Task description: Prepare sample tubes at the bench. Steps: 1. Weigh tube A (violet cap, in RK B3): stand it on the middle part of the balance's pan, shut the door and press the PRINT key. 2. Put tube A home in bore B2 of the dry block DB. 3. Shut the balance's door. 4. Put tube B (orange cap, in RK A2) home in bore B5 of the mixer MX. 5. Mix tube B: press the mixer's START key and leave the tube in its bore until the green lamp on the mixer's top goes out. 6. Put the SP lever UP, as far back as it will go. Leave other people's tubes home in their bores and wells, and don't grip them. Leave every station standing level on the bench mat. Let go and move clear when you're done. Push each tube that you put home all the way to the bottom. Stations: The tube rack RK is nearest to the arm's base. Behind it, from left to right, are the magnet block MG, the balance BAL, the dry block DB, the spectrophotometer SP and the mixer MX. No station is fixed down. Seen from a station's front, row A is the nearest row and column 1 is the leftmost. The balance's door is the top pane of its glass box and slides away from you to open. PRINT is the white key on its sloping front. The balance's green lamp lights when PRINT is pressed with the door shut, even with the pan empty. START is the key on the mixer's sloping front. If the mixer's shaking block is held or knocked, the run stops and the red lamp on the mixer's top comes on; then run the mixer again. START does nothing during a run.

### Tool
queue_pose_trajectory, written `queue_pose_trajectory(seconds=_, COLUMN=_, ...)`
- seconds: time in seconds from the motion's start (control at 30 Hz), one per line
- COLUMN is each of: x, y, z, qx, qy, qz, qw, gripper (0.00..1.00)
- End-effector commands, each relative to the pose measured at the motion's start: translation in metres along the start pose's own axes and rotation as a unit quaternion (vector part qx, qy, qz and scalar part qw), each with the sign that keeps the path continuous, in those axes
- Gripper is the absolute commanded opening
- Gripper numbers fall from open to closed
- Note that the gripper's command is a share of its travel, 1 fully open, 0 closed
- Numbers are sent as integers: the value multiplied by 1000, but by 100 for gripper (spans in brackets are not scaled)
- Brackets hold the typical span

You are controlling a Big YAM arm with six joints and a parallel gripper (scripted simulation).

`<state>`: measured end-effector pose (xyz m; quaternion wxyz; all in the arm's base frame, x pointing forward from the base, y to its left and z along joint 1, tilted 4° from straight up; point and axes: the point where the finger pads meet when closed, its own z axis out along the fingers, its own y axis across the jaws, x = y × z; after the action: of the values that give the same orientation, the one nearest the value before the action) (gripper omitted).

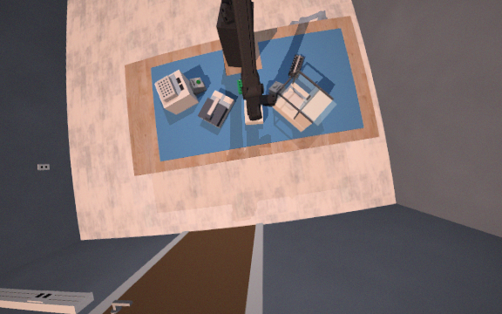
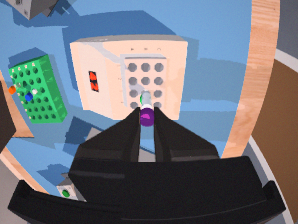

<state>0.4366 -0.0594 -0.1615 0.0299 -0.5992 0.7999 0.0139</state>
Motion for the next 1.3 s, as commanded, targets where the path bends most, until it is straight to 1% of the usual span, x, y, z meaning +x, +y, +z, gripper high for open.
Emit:
queue_pose_trajectory(seconds=0.0, x=-7, y=-3, z=-5, qx=12, qy=-3, qz=-1, qw=1000, gripper=9)
queue_pose_trajectory(seconds=0.37, x=-8, y=-3, z=-7, qx=15, qy=-3, qz=-1, qw=1000, gripper=9)
queue_pose_trajectory(seconds=0.4, x=-3, y=-7, z=-4, qx=10, qy=-2, qz=0, qw=1000, gripper=9)
queue_pose_trajectory(seconds=0.67, x=-3, y=-7, z=-4, qx=10, qy=-2, qz=0, qw=1000, gripper=9)
queue_pose_trajectory(seconds=0.7, x=-6, y=6, z=8, qx=-2, qy=-1, qz=0, qw=1000, gripper=9)
queue_pose_trajectory(seconds=0.87, x=-8, y=-4, z=14, qx=7, qy=-2, qz=-1, qw=1000, gripper=9)
queue_pose_trajectory(seconds=0.93, x=-8, y=-4, z=14, qx=7, qy=-2, qz=-1, qw=1000, gripper=9)
queue_pose_trajectory(seconds=1.0, x=-8, y=-11, z=16, qx=12, qy=-3, qz=-1, qw=1000, gripper=9)
queue_pose_trajectory(seconds=1.27, x=-9, y=-13, z=28, qx=13, qy=-3, qz=-1, qw=1000, gripper=9)
